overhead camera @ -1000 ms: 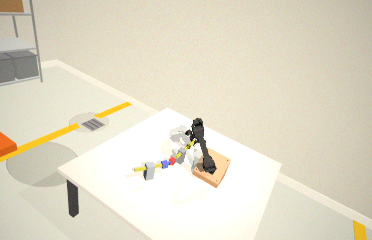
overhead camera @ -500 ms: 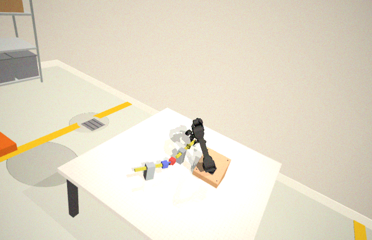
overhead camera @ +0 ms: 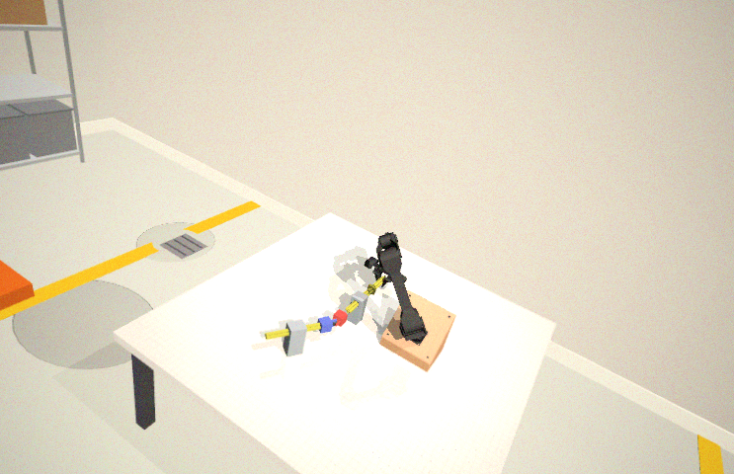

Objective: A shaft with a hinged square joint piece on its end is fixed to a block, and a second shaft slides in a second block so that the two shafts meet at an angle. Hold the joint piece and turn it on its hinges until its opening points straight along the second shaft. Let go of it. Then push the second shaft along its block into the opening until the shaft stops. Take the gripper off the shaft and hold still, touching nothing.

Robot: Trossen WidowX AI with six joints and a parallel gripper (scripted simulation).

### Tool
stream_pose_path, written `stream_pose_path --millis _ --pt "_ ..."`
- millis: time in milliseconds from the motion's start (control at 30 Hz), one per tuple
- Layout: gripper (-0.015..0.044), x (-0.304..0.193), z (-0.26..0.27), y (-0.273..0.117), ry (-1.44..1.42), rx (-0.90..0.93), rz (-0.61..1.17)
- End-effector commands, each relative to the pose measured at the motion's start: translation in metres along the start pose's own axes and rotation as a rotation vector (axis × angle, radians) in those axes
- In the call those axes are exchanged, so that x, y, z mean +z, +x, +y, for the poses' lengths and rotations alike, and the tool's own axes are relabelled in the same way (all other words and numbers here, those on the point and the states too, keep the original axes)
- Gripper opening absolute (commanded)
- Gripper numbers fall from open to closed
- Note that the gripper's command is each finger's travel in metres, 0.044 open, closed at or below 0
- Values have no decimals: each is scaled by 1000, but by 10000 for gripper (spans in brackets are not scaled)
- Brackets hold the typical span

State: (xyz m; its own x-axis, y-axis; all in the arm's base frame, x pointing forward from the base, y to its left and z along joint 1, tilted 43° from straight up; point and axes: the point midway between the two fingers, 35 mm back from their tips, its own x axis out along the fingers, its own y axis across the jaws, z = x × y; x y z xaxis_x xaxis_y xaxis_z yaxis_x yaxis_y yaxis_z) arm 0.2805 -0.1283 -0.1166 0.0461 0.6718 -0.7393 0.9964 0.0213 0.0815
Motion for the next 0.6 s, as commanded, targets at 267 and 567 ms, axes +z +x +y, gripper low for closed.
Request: stream_pose_path --millis 267,567 --pt "67 -2 0 0 0 -68 0" --pt "0 -2 0 0 1 -55 1"
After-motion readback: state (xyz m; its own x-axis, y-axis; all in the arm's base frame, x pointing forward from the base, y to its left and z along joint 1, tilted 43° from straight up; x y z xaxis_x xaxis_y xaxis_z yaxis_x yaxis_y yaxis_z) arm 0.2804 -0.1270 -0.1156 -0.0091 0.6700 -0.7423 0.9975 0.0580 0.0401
